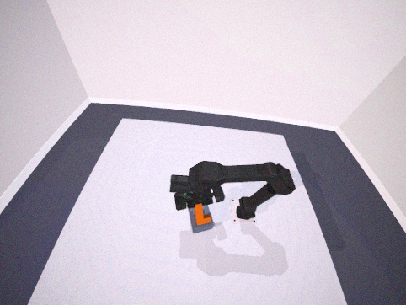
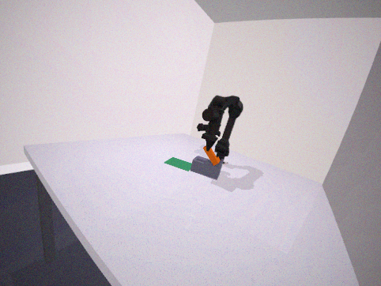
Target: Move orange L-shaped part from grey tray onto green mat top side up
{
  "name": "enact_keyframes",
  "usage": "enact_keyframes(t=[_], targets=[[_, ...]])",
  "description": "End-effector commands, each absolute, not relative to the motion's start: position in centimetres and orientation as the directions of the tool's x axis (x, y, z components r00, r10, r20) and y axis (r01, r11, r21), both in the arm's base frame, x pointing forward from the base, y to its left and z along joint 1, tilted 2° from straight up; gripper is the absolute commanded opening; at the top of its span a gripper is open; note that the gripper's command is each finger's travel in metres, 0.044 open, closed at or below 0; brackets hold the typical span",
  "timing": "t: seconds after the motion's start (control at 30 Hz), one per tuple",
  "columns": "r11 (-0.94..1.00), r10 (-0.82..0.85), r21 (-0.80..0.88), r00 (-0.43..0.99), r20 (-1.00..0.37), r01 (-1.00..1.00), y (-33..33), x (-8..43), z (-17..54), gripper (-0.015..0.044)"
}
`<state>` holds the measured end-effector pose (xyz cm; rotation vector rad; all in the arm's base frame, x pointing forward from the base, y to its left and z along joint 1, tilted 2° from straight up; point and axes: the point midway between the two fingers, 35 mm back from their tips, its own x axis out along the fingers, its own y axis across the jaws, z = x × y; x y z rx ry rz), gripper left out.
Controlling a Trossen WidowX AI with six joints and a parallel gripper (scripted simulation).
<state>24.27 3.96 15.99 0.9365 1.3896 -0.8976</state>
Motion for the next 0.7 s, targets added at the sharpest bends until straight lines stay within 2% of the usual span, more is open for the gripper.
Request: enact_keyframes(t=[0.0,0.67], targets=[[0.386,0.037,0.018,0.004,-0.999,0.922,4.0,24.4,17.0,0.0000],[0.386,0.037,0.018,0.004,-0.999,0.922,3.8,24.4,18.8,0.0000]])
